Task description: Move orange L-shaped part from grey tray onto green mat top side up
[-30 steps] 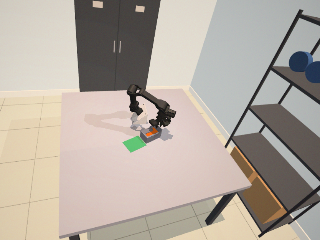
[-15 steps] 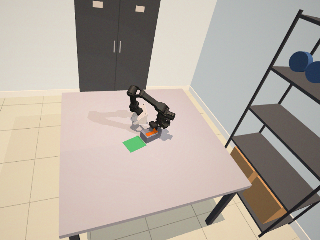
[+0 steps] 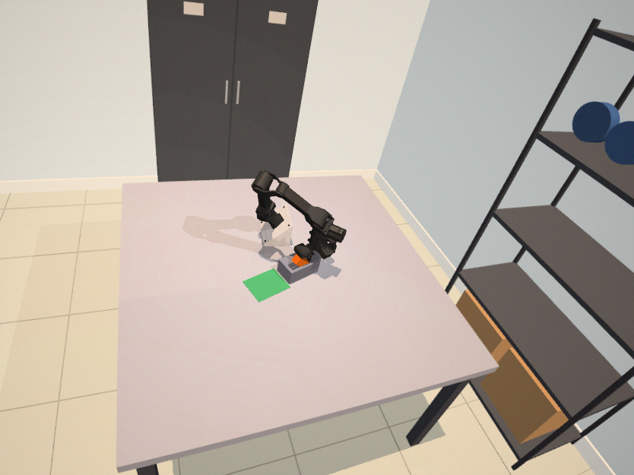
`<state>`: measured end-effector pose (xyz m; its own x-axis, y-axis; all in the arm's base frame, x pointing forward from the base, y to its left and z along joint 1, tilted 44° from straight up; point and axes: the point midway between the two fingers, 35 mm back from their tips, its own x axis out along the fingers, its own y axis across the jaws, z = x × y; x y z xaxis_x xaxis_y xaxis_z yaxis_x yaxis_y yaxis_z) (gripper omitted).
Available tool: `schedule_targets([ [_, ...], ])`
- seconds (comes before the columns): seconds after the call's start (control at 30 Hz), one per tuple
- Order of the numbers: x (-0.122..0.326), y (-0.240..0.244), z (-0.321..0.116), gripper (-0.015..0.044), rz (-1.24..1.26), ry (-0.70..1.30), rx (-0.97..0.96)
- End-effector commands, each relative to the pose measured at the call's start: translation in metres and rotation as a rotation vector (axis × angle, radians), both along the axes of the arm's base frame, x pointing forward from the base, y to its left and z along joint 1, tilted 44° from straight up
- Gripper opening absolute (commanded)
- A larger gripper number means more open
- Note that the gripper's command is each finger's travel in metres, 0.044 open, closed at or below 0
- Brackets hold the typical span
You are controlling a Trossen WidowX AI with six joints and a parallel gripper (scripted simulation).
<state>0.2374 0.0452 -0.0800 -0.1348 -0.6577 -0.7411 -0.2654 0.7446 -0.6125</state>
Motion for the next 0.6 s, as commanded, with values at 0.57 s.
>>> schedule_targets([
  [0.57, -0.001, -0.0014, -0.0011, 0.018, 0.001, 0.002, -0.002],
])
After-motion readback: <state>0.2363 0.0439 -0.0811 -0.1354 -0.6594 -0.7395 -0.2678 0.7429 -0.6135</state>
